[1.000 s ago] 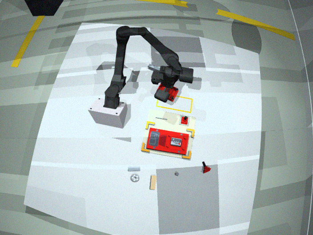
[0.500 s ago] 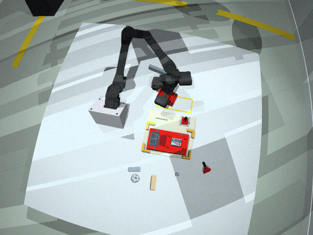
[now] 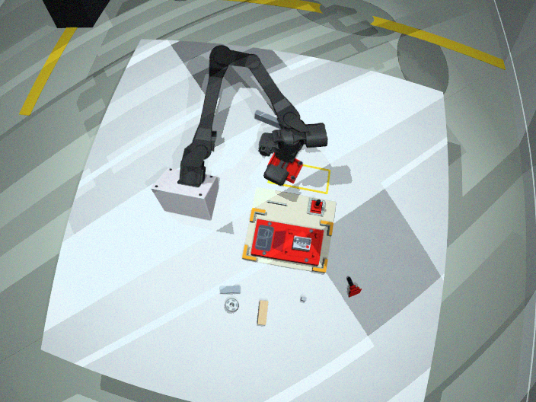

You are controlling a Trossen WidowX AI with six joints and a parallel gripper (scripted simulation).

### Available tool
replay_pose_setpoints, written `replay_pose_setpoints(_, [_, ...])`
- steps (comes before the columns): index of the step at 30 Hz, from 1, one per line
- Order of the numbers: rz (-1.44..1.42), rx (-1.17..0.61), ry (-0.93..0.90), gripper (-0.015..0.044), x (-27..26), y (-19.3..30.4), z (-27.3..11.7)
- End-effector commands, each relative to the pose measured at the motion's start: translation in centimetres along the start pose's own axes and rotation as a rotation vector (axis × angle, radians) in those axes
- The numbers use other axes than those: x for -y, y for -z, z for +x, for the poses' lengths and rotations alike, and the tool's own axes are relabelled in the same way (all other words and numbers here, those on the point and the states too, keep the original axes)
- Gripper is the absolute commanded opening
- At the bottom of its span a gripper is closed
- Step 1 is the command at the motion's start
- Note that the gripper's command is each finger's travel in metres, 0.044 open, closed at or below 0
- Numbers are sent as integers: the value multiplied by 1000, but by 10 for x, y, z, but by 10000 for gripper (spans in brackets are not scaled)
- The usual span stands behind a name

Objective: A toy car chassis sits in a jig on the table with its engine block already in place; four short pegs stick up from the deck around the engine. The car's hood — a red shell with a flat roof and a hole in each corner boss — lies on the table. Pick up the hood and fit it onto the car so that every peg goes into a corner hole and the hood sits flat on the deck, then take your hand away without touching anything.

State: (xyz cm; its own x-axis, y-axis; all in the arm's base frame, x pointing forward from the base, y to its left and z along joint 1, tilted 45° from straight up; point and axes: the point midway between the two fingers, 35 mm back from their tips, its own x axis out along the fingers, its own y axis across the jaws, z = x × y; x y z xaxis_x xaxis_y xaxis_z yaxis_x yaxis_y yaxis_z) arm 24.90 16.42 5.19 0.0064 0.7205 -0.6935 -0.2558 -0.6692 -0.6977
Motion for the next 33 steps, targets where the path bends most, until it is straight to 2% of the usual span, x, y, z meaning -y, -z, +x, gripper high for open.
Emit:
replay_pose_setpoints(1, [-2, 0, 0, 262, 0, 0, 0])
replay_pose_setpoints(8, [-2, 0, 0, 440, 0, 0, 0])
replay_pose_setpoints(13, [-2, -2, -4, 440, 0, 2, -11])
replay_pose_setpoints(21, [0, -8, -15, 440, 1, 0, -78])
replay_pose_setpoints(33, [10, -11, -18, 440, -1, 2, -71])
